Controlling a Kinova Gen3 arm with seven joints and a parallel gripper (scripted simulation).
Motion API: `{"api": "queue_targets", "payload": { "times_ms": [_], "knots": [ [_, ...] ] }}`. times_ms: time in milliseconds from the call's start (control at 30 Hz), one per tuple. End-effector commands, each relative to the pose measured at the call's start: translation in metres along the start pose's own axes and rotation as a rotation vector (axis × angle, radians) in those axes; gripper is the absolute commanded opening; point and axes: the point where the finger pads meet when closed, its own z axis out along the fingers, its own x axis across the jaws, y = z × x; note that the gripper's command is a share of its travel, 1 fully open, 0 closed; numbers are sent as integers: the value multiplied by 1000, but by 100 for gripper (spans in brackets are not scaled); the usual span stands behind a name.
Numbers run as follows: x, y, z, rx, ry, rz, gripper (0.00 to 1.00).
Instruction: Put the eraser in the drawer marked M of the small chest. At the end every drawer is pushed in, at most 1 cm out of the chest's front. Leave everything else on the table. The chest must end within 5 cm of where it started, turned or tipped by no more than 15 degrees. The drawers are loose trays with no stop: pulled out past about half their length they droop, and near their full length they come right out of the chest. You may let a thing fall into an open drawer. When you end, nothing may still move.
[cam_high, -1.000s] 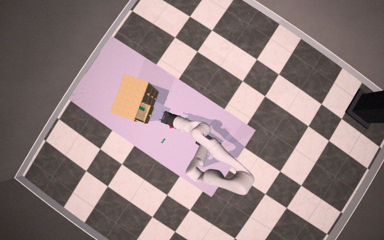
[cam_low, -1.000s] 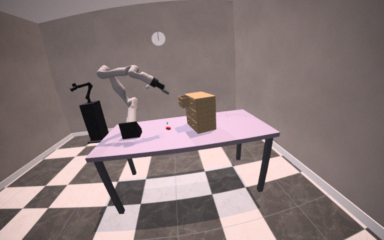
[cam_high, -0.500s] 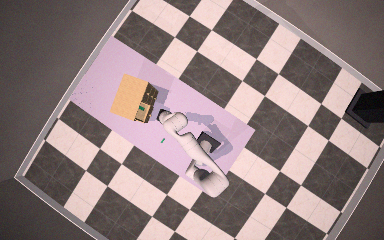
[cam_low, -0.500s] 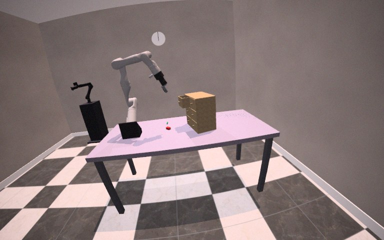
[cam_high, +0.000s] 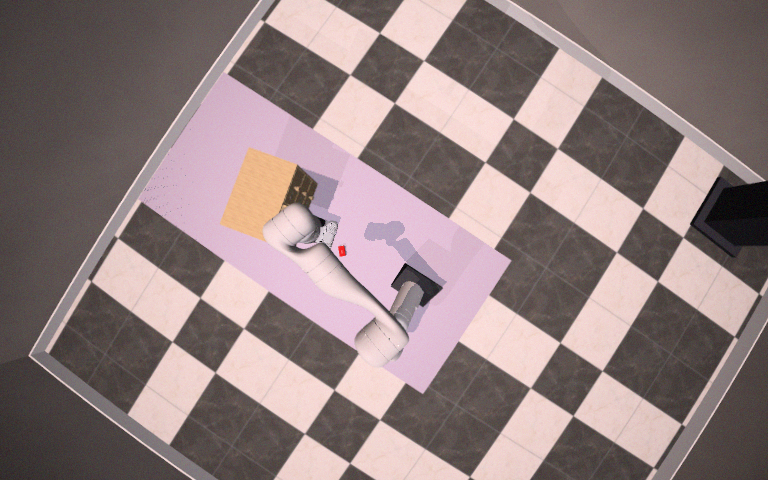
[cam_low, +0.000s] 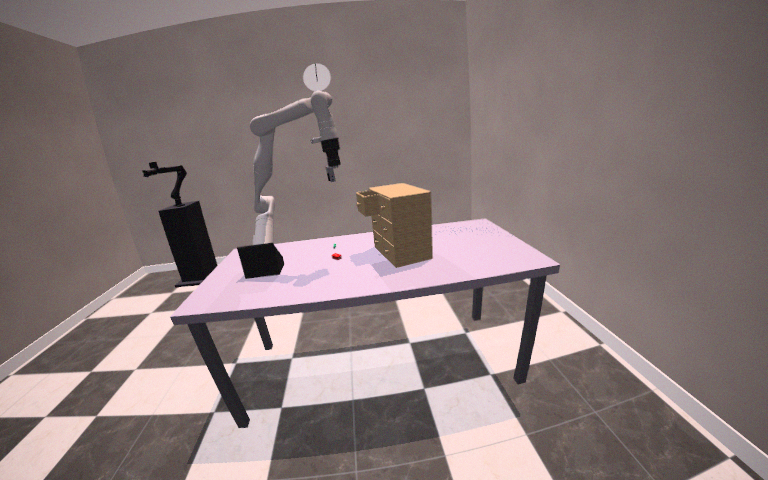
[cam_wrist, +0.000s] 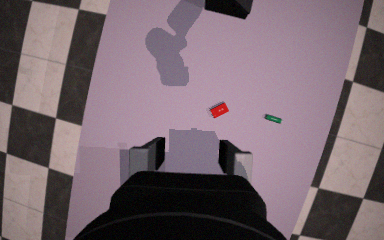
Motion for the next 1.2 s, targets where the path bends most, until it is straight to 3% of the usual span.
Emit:
{"api": "queue_targets", "payload": {
  "times_ms": [0,233,1167],
  "knots": [
    [2,7,4,52,7,-7,100],
    [2,6,5,83,11,-1,100],
    [2,5,5,83,11,-1,100]
  ]
}}
